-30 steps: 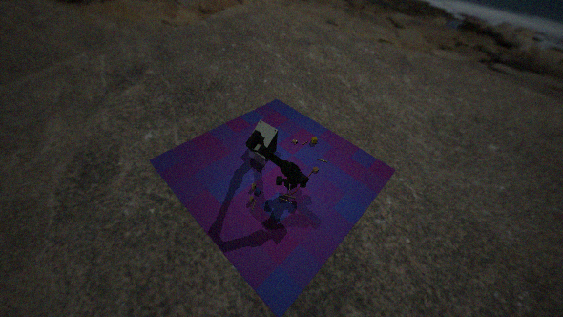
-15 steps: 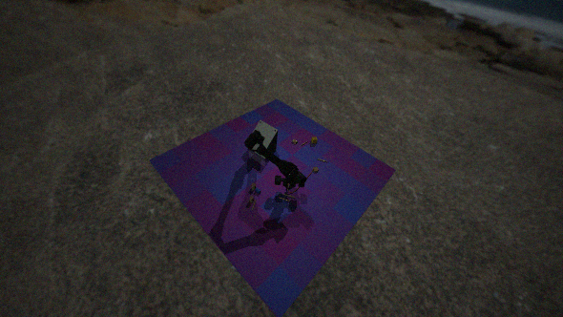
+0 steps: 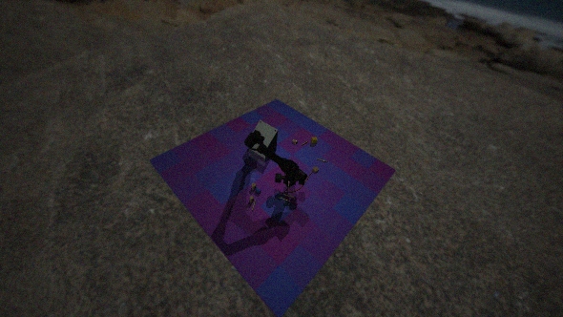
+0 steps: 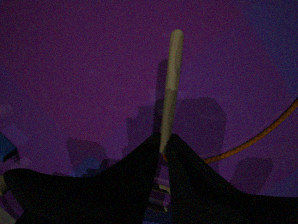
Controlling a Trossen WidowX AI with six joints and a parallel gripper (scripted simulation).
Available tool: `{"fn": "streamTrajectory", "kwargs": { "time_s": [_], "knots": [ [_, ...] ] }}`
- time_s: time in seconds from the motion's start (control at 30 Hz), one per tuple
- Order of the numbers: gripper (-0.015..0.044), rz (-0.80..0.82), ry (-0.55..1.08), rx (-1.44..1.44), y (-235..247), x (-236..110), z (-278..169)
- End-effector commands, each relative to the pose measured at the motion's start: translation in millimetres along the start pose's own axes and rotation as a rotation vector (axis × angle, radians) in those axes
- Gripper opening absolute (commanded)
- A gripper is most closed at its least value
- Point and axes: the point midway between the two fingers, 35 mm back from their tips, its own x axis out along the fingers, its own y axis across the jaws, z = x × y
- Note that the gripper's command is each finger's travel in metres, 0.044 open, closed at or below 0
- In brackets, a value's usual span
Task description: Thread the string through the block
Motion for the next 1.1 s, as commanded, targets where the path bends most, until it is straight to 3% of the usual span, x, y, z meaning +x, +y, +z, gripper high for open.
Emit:
{"fn": "streamTrajectory", "kwargs": {
  "time_s": [0.0,1.07],
  "knots": [
    [0.0000,-0.002,0.001,0.004,0.3,-1.1,5.4],
    [0.0000,-0.001,0.001,0.002,1.1,-1.0,48.6]
  ]
}}
